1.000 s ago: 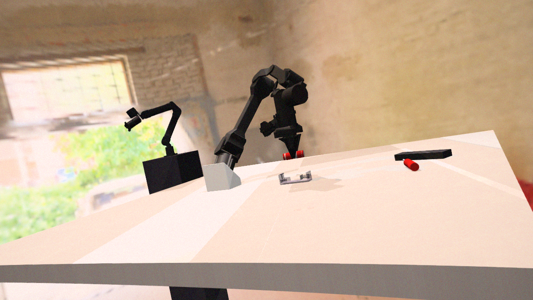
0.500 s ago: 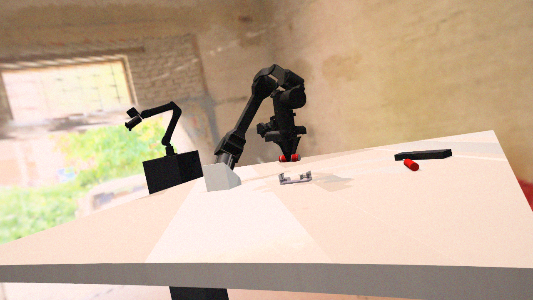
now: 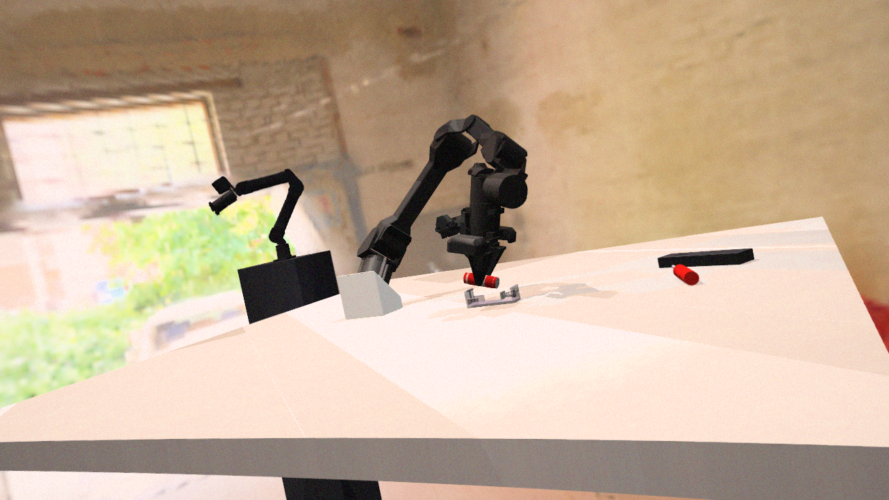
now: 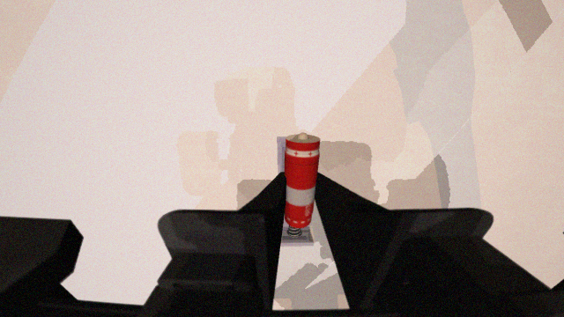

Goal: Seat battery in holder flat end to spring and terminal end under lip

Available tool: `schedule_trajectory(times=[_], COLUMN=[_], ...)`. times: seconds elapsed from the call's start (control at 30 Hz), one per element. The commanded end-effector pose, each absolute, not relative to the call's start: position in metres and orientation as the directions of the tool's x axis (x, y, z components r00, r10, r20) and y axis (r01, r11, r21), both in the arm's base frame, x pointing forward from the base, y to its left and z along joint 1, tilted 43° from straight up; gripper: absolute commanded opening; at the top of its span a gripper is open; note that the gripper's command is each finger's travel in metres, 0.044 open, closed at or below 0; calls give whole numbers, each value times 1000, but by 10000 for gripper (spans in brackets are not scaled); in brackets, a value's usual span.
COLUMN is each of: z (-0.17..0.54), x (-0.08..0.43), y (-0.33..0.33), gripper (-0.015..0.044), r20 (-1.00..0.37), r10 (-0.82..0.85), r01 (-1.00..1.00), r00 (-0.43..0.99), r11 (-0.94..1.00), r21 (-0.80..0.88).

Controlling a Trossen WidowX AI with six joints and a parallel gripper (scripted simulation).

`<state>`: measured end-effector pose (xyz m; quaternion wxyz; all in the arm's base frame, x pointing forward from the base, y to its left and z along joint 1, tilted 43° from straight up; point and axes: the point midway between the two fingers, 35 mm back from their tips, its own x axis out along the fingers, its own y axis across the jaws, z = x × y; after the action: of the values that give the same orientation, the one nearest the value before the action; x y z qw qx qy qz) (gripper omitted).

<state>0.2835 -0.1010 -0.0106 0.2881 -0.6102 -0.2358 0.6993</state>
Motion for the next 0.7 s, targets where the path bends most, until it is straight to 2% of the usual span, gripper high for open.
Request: schedule_trajectory(times=[0.0, 0.67], z=[-12, -18], x=[285, 292], y=[-101, -96], gripper=[71, 71], r20=[-717, -686], r10=[688, 683], r01=[-107, -105], r00=[-114, -251], r11=[-726, -724], r21=[-679, -682])
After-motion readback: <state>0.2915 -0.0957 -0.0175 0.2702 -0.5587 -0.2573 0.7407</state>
